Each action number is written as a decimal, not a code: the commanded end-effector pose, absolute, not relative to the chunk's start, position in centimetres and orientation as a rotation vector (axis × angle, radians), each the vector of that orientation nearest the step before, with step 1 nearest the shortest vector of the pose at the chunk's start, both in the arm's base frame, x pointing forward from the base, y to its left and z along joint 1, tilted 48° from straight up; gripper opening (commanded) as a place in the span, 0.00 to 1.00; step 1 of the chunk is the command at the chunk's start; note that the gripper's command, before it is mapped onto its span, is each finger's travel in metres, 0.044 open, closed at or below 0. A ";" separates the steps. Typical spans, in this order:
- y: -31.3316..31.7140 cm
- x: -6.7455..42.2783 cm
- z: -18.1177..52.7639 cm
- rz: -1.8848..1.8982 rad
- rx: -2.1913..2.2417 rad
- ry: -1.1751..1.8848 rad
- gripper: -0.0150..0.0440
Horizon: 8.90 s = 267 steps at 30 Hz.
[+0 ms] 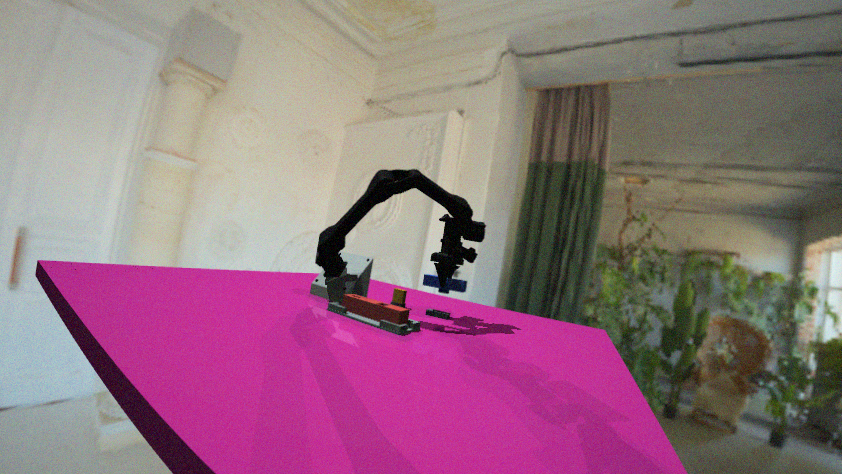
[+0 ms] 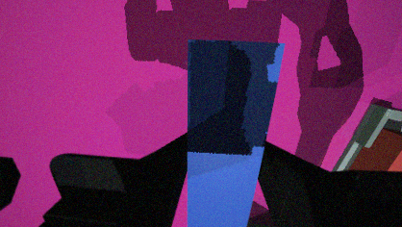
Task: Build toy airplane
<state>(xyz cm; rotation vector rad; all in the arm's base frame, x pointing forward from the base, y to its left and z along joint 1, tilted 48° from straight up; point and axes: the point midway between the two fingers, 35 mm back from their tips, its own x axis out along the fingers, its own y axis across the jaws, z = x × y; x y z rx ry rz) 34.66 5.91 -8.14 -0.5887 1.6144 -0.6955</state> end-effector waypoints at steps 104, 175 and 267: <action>-9.8 26.4 10.7 0.603 -1.548 1.953 0.43; -12.6 25.8 8.2 0.599 -1.537 1.954 1.00; 6.5 19.7 -8.7 -0.840 -0.446 1.546 1.00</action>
